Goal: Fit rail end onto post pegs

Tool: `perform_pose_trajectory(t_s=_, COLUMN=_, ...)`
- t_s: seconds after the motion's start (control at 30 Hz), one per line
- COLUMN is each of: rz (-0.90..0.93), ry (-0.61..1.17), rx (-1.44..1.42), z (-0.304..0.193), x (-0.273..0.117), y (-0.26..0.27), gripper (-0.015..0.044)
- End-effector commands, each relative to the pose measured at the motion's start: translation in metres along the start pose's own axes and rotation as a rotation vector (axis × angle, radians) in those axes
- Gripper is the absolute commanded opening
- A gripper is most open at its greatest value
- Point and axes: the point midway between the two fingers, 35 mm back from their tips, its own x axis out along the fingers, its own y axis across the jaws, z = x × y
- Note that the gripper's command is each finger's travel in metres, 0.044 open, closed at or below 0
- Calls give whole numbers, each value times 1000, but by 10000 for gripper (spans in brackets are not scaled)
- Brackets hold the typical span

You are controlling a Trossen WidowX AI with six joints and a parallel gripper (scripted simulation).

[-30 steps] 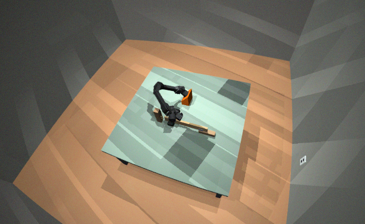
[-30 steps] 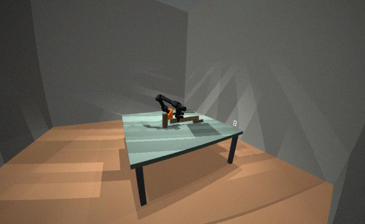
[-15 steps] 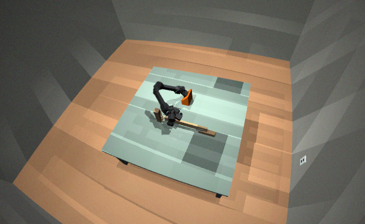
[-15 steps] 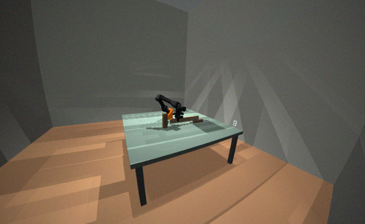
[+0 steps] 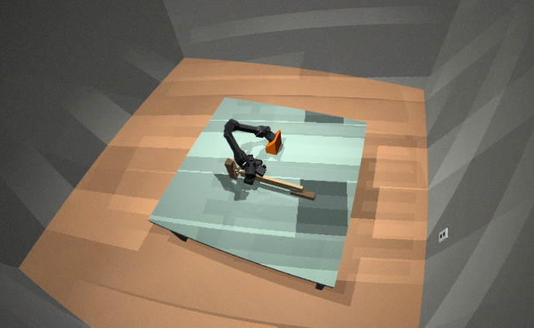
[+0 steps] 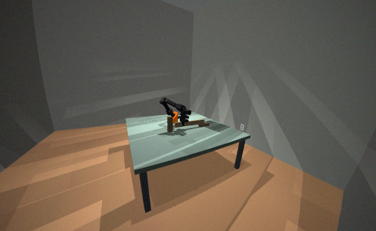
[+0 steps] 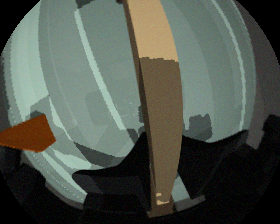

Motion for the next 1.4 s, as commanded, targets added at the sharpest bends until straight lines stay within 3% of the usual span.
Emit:
perform_pose_trajectory(t_s=0.0, rz=-1, ry=-1, rx=-2, z=-2, x=-1, y=0, gripper=0)
perform_pose_trajectory(t_s=1.37, rz=-1, ry=0, rx=-2, z=-14, x=-1, y=0, gripper=0)
